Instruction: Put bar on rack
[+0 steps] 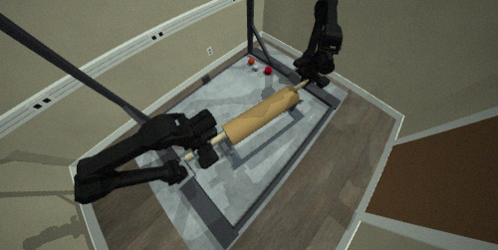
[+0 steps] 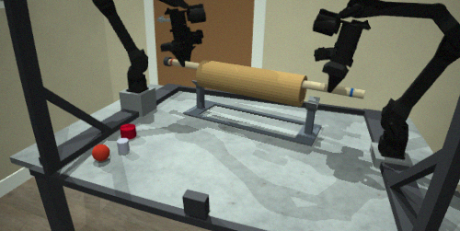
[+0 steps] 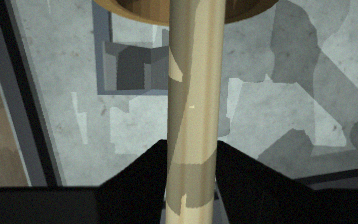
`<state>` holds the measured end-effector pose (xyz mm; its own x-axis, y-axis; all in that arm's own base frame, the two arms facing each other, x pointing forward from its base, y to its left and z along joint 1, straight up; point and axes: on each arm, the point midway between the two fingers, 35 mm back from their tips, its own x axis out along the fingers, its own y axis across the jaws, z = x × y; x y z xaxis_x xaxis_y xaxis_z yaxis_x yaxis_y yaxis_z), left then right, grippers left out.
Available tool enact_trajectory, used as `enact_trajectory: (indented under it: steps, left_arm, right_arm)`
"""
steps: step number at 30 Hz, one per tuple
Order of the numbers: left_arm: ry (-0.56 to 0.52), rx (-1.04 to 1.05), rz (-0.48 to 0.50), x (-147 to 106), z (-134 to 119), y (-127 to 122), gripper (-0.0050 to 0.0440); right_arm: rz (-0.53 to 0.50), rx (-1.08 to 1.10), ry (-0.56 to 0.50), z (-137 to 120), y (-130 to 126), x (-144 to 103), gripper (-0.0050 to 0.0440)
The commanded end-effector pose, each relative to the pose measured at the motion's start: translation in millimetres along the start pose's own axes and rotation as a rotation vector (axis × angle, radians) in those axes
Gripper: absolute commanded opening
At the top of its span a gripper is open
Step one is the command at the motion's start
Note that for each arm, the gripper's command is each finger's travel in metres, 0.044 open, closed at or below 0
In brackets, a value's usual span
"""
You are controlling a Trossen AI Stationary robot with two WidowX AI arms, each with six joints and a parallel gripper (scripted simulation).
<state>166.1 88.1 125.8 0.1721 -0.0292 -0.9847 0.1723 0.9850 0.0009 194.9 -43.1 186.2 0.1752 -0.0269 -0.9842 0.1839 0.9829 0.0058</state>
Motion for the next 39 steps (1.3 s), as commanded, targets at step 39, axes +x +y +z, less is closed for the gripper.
enact_trajectory:
  steps: [39]
  left_arm:
    - [-0.018, -0.017, 0.032, -5, -1, 27, 0.0050]
  right_arm:
    - [-0.001, -0.018, -0.029, 4, -33, -4, 0.0050]
